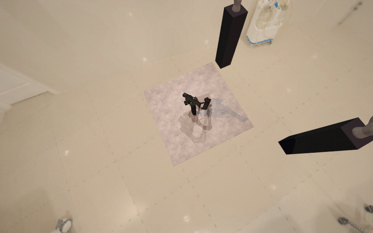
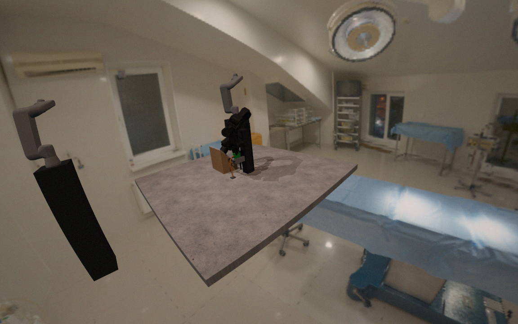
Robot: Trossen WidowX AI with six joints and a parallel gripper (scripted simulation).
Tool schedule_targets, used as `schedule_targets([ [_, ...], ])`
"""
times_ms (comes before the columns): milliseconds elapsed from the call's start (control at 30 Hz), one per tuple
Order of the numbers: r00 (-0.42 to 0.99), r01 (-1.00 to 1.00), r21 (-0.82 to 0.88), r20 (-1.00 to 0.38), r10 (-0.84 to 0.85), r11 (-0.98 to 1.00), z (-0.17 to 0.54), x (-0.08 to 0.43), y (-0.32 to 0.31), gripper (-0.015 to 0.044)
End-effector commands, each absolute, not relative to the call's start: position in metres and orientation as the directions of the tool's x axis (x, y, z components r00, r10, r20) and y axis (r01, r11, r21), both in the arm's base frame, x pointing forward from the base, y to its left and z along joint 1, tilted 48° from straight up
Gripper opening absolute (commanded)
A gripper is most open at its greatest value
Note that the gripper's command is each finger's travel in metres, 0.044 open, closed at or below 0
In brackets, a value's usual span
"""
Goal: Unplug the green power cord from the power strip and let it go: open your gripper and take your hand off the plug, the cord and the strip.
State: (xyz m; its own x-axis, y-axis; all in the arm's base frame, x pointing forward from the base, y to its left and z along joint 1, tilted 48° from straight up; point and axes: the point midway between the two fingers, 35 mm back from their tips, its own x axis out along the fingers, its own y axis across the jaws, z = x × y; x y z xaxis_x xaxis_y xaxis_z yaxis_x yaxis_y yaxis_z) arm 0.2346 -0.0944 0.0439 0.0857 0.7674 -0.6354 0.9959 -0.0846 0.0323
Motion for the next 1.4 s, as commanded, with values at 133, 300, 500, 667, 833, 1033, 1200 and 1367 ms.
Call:
schedule_targets([
  [133,0.097,0.995,0.044,-0.683,0.724,-0.091,0.024,0.233,-0.124,0.0000],
  [300,0.097,0.995,0.045,-0.684,0.723,-0.092,0.019,0.232,-0.131,0.0000],
  [500,0.098,0.995,0.045,-0.684,0.723,-0.092,0.013,0.231,-0.138,0.0000],
  [667,0.099,0.995,0.046,-0.684,0.723,-0.093,0.009,0.230,-0.142,0.0026],
  [833,0.100,0.995,0.046,-0.682,0.724,-0.094,0.011,0.231,-0.135,0.0157],
  [1033,0.100,0.995,0.046,-0.682,0.724,-0.094,0.011,0.231,-0.135,0.0315],
  [1200,0.100,0.994,0.046,-0.684,0.723,-0.094,0.001,0.231,-0.151,0.0440],
  [1367,0.100,0.994,0.047,-0.685,0.721,-0.094,-0.023,0.228,-0.184,0.0440],
])
